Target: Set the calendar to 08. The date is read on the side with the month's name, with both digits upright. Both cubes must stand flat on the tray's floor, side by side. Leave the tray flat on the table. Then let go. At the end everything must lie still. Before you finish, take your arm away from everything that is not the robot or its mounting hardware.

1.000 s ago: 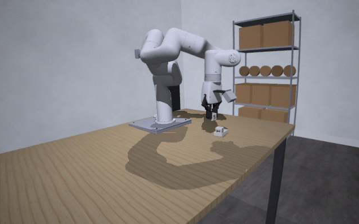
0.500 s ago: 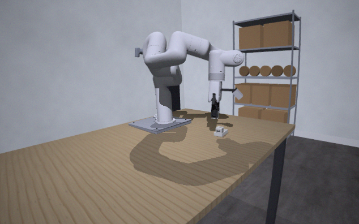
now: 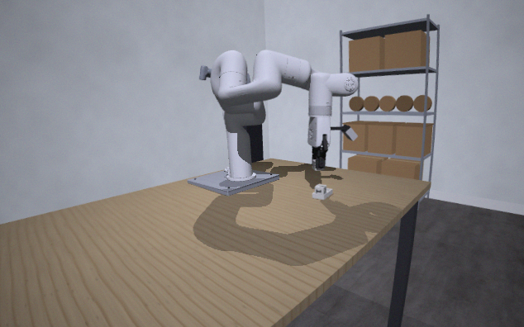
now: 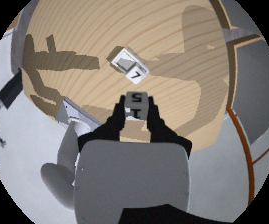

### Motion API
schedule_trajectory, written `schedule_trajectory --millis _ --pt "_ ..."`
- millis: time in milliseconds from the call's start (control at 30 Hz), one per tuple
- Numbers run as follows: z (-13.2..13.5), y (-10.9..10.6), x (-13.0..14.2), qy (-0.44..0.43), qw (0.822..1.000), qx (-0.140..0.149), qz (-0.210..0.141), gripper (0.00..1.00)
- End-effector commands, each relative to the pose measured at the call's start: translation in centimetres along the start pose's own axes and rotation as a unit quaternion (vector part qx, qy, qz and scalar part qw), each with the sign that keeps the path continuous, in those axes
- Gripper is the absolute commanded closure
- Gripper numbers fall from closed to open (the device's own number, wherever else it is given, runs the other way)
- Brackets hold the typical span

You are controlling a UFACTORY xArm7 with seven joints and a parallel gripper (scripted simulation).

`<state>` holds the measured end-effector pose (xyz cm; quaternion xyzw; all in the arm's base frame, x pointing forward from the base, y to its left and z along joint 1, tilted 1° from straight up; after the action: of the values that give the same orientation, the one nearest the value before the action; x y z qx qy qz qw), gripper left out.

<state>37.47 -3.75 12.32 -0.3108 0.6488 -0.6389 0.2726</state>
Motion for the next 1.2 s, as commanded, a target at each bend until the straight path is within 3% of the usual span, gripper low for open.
schedule_trajectory --millis 0,233,333,400,700,1167 --pt "-0.6 -0.3 -0.8 -0.087 0.996 0.000 0.002 0.71" --pt "-1.5 -0.5 -2.0 -0.208 0.978 0.005 0.004 0.71" --pt "-1.6 -0.5 -2.0 -0.215 0.977 0.005 0.004 0.71" --pt "-2.1 -0.7 -2.6 -0.278 0.960 0.008 0.005 0.71" --pt "-2.9 -1.0 -3.6 -0.387 0.922 0.014 0.007 0.71" --pt "-3.0 -1.0 -3.7 -0.394 0.919 0.015 0.007 0.71"
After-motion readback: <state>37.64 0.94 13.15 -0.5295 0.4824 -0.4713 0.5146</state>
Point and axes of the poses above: the point where the finger pads meet when closed, its own y axis out along the fingers, its own z axis across the jaws, x = y × z, the point moved 2 cm from there along -y, back along the fingers, and after that the axes turned 6 degrees about -y, right-handed, at the moved point
